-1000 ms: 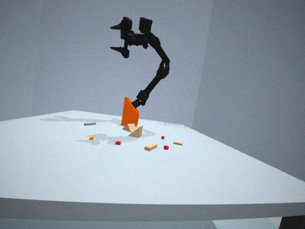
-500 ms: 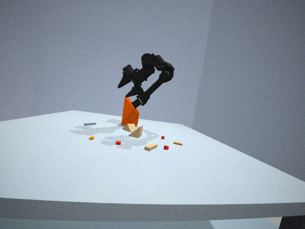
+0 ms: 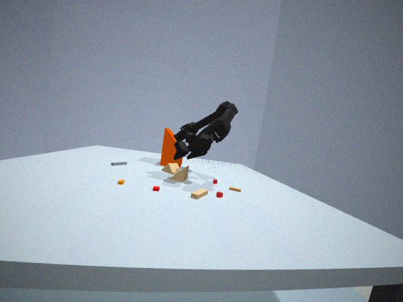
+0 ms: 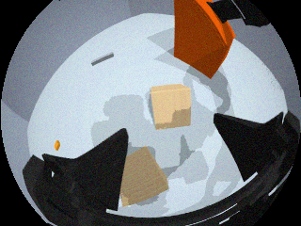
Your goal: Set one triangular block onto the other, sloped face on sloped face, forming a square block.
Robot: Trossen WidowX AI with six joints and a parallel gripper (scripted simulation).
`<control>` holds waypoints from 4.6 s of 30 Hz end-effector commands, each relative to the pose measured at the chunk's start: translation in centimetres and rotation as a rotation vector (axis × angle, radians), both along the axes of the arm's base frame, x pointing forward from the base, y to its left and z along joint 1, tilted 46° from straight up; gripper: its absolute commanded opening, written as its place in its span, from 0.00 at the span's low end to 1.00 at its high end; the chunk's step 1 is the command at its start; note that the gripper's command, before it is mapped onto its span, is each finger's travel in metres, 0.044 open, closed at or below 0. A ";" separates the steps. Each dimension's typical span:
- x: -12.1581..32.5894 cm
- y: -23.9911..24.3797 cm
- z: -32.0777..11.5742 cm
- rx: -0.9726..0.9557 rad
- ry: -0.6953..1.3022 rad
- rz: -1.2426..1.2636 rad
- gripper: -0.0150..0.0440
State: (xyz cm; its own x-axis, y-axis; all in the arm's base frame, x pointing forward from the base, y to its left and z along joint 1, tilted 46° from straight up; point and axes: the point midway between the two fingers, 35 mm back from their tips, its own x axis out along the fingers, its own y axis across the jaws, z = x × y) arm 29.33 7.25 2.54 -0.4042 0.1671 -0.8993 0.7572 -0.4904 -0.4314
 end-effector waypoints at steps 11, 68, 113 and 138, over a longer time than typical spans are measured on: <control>-2.7 1.3 -5.1 -0.006 0.027 -0.024 1.00; -5.5 -5.0 -1.2 -0.013 0.029 -0.019 0.25; -5.2 -7.5 -1.7 0.637 -0.589 0.047 0.25; 2.1 -11.9 0.8 0.635 -0.592 0.049 0.25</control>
State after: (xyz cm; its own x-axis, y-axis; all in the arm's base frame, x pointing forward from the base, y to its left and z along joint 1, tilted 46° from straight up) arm 30.67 -4.01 3.08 0.0789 0.7058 -0.7041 0.9569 -0.2515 -0.1449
